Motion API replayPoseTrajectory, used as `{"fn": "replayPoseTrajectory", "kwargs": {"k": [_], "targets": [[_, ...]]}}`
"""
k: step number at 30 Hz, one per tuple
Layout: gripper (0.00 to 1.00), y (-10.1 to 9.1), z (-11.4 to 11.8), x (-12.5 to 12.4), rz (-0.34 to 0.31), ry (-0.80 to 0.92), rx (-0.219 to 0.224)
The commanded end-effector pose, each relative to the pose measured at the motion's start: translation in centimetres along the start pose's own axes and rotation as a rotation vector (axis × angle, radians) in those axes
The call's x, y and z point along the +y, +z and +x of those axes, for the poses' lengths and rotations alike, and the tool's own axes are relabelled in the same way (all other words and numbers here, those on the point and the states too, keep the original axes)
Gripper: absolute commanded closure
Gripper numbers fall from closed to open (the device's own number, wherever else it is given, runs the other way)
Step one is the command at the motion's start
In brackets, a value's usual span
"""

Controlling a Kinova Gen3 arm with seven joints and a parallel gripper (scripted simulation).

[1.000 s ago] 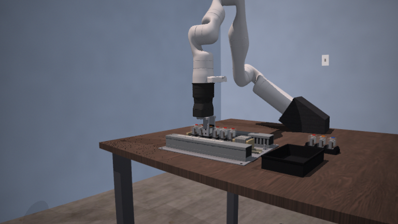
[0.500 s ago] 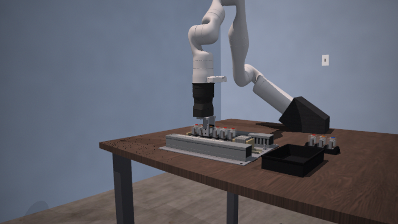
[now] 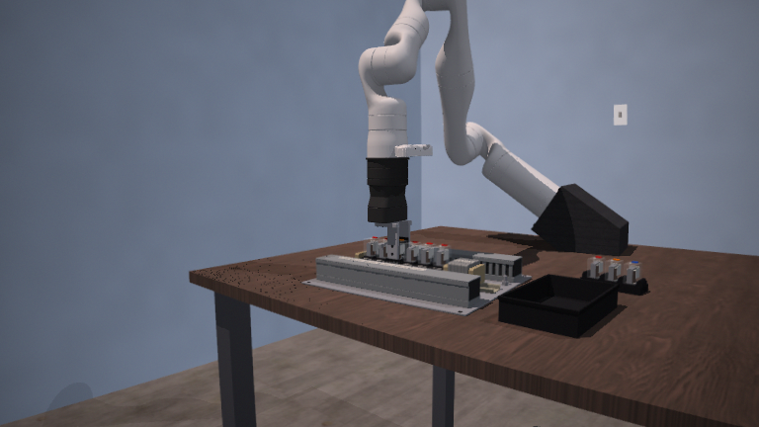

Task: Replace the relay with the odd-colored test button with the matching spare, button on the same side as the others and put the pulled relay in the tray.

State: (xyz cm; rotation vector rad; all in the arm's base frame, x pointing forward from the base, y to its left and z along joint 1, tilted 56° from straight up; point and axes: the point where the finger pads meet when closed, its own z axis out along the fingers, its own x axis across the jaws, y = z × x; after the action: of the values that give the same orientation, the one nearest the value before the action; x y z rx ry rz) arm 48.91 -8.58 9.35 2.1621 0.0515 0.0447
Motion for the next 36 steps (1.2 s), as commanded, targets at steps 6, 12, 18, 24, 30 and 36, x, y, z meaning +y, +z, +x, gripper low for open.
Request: {"fn": "replayPoseTrajectory", "kwargs": {"k": [6, 12, 18, 24, 30, 36], "targets": [[1.0, -0.61, 0.05, -0.03, 0.003, 0.004, 0.001], [1.0, -0.26, 0.05, -0.04, 0.001, 0.0, 0.002], [1.0, -0.5, 0.05, -0.04, 0.002, 0.002, 0.001], [1.0, -0.74, 0.05, -0.04, 0.003, 0.004, 0.001], [1.0, -0.38, 0.05, -0.05, 0.002, 0.001, 0.001], [1.0, -0.62, 0.05, -0.05, 0.003, 0.002, 0.001]]}}
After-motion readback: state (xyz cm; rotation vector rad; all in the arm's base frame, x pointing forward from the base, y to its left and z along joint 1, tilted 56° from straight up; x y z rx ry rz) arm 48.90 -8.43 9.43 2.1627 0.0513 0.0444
